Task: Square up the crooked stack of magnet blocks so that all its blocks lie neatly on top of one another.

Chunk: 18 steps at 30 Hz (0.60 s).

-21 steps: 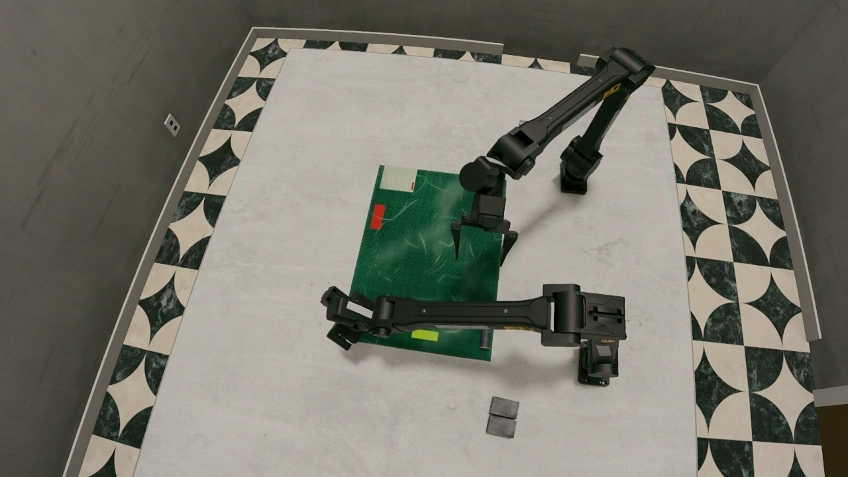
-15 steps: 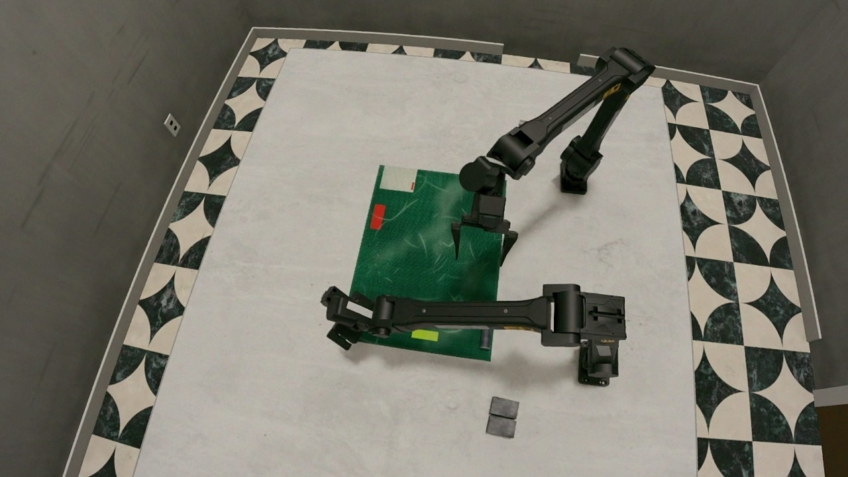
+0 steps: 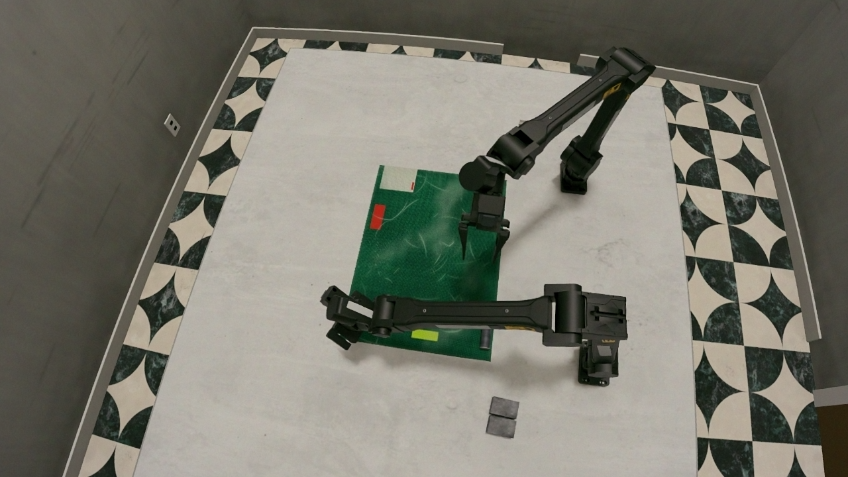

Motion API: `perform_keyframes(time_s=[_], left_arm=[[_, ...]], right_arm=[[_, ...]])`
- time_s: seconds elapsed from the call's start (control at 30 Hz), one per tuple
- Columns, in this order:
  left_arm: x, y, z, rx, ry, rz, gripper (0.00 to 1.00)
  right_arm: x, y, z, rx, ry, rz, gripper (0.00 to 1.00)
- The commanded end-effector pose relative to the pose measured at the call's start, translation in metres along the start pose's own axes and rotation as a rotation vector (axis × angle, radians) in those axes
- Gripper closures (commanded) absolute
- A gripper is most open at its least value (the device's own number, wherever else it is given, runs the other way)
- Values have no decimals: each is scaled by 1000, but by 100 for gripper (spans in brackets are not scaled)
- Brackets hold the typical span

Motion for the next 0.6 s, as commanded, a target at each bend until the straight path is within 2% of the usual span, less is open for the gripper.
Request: perform_keyframes(time_s=[0.0, 0.1, 0.33, 0.4, 0.47, 0.57], left_arm=[[16, -20, -2, 21, -7, -52, 0], [12, -16, -1, 24, -19, -50, 0], [26, -49, -3, 54, -35, -121, 0], [26, -49, -3, 54, -35, -121, 0], [15, -46, 9, 68, -61, -112, 0], [29, -67, -4, 74, -52, -162, 0]], right_arm=[[6, -21, -6, -35, 43, -15, 40], [-6, -25, -12, -53, 111, 4, 40], [-39, -49, -33, -137, 339, 48, 40], [-39, -49, -33, -137, 339, 48, 40], [-50, -56, -38, -165, 413, 59, 40], [-69, -71, -46, -216, 530, 78, 40]])
Point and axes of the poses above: on each arm, the point where the finger pads meet when closed, its own y axis out along the fingers, its own z axis across the jaws, x = y × z, the point moved 8 cm from there along -y, back along the fingers, and after that the axes turned 6 degrees about y, right-handed, at the moved point
